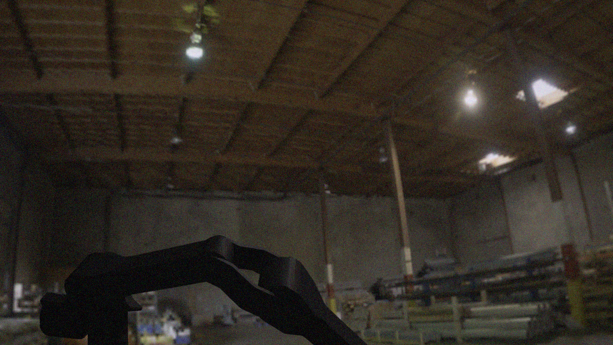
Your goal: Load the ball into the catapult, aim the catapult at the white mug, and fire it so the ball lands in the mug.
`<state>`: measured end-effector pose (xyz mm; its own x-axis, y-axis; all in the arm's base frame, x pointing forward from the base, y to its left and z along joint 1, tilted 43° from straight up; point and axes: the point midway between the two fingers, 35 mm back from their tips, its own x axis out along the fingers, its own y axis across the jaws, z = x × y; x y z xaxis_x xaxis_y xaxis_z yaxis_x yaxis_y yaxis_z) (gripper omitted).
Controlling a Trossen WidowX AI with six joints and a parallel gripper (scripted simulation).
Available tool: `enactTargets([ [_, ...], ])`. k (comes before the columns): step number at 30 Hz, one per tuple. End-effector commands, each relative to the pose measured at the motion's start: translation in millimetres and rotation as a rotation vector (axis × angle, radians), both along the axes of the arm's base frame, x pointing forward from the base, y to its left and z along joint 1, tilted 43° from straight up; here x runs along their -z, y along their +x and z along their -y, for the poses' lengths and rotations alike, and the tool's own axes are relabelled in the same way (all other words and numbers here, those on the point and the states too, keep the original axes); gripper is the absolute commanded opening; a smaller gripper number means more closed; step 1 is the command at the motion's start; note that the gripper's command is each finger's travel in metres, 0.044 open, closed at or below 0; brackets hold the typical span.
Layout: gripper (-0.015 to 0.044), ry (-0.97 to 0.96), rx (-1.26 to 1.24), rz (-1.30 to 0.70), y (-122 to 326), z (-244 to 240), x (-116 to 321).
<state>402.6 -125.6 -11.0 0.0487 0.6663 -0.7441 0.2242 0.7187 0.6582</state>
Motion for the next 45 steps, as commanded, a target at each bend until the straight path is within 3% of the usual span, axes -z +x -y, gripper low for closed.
enactTargets([
  [1, 0.0440, 0.012, -0.011, -0.022, -6.7, 0.6, -1.1],
  [7, 0.0440, 0.013, -0.011, -0.021, -5.1, -30.1, 32.1],
  [45, 0.0440, 0.016, -0.011, -0.021, -3.7, -66.3, 70.6],
])
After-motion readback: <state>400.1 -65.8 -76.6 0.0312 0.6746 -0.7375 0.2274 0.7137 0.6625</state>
